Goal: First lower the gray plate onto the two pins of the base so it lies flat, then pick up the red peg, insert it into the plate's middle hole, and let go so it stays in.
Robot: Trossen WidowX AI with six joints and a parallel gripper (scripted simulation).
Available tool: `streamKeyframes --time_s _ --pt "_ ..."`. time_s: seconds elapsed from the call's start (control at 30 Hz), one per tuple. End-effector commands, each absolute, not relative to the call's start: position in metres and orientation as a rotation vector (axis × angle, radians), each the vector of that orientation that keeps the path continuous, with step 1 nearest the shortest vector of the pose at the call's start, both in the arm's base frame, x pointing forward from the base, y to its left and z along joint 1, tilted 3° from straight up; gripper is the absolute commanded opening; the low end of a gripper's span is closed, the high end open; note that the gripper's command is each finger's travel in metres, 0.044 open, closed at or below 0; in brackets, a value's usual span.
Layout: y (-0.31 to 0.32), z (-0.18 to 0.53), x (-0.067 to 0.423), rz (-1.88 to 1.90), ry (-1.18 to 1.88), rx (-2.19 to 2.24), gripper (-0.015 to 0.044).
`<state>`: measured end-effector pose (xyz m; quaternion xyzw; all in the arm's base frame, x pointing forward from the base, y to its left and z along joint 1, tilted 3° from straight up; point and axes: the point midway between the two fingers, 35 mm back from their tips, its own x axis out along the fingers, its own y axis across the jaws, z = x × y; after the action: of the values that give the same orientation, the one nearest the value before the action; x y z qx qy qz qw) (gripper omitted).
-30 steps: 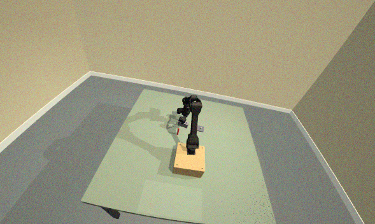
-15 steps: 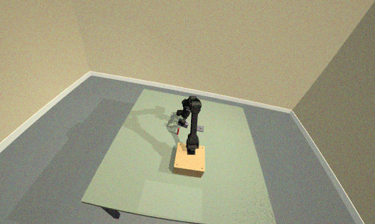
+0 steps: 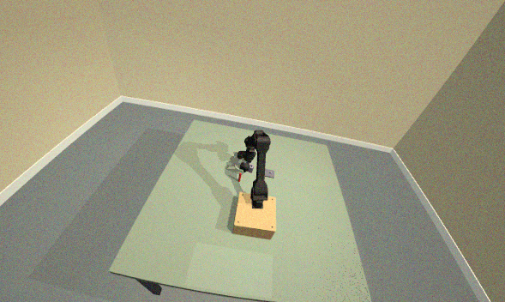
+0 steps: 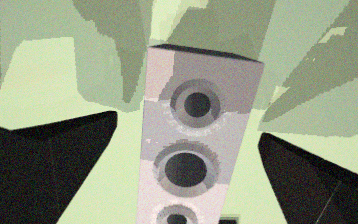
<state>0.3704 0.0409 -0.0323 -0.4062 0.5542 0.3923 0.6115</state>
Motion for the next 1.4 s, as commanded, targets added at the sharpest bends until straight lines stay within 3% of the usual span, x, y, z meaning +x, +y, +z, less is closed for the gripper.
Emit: streamKeyframes --time_s 0.0,0.37,0.9,1.37 --pt "0.041 -0.038 0.369 0.908 1.285 -0.94 0.0414" --pt "0.041 -0.038 0.369 0.908 1.285 -0.94 0.0125" --pt "0.041 -0.037 0.369 0.908 1.285 -0.94 0.0" --pt "0.042 0.004 0.372 0.908 1.284 -0.94 0.0"
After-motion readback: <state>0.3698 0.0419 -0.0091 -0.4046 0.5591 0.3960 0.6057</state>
